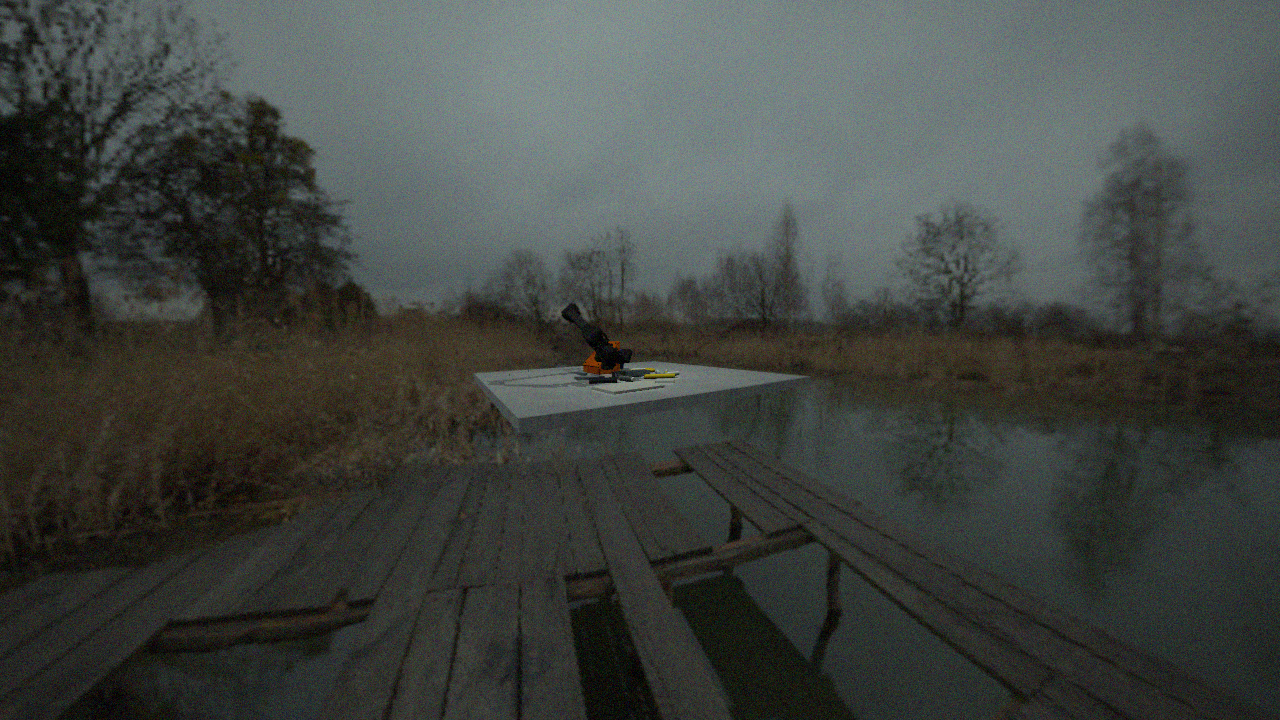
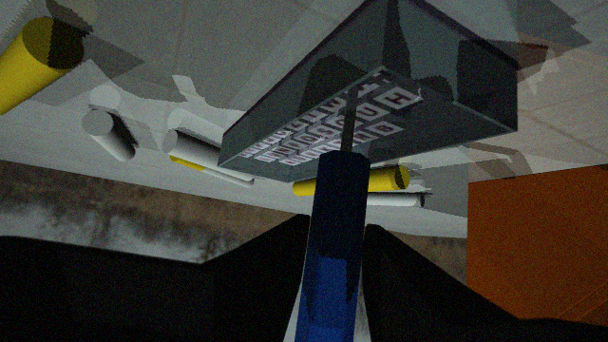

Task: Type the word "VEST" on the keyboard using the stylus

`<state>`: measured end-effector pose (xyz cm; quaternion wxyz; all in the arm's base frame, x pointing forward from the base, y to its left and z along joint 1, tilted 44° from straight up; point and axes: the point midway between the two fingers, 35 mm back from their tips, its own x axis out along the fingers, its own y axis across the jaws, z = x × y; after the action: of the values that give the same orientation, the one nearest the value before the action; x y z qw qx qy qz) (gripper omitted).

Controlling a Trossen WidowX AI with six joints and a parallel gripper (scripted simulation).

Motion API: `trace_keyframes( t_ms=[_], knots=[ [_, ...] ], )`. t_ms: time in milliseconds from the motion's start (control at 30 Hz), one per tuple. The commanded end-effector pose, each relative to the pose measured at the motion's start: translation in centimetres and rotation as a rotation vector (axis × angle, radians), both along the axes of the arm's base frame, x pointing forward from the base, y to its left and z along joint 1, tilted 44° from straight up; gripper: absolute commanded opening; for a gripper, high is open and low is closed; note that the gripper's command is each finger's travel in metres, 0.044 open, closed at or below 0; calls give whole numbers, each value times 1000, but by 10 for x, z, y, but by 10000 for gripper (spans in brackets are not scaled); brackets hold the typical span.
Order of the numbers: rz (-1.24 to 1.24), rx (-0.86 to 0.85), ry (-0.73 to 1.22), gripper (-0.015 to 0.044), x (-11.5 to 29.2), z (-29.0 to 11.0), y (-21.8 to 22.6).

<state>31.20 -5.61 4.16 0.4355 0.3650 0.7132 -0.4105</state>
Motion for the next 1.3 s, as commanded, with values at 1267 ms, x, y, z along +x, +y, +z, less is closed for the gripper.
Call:
trace_keyframes(
  t_ms=[1267],
  knots=[
    [13,-1,1,0,-4,16,29]
  ],
)
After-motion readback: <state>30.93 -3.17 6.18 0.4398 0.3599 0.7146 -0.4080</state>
